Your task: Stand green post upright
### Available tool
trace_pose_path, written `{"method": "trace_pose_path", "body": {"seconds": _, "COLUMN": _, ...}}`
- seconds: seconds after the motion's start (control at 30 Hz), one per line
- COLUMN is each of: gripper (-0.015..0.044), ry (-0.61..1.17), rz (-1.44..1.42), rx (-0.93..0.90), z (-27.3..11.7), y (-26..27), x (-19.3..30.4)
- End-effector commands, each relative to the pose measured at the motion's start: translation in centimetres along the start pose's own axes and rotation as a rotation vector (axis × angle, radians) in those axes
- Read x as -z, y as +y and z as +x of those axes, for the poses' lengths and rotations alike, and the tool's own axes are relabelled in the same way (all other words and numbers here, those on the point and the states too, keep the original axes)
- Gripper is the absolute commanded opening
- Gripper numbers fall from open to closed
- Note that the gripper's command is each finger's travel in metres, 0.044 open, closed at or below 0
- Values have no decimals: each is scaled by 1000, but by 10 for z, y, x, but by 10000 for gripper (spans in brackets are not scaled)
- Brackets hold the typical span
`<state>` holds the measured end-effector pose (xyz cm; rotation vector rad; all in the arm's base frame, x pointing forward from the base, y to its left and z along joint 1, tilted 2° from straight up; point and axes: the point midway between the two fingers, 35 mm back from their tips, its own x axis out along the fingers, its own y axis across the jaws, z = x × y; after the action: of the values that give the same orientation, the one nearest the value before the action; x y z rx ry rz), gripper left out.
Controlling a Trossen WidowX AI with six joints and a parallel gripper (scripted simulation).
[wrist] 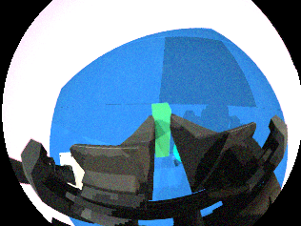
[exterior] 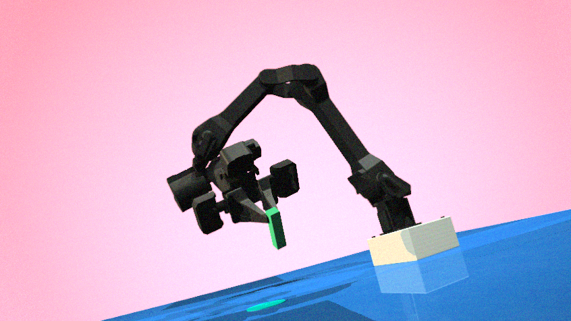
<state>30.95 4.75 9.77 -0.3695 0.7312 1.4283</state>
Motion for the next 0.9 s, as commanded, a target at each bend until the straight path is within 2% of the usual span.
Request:
{"method": "trace_pose_path", "body": {"seconds": 0.0, "gripper": 23, "ry": -32, "rz": -6, "rx": 3, "z": 0, "y": 0, "x": 0}}
{"method": "trace_pose_path", "body": {"seconds": 0.87, "gripper": 23, "ry": -217, "rz": -41, "rx": 55, "z": -8, "y": -2, "x": -1}}
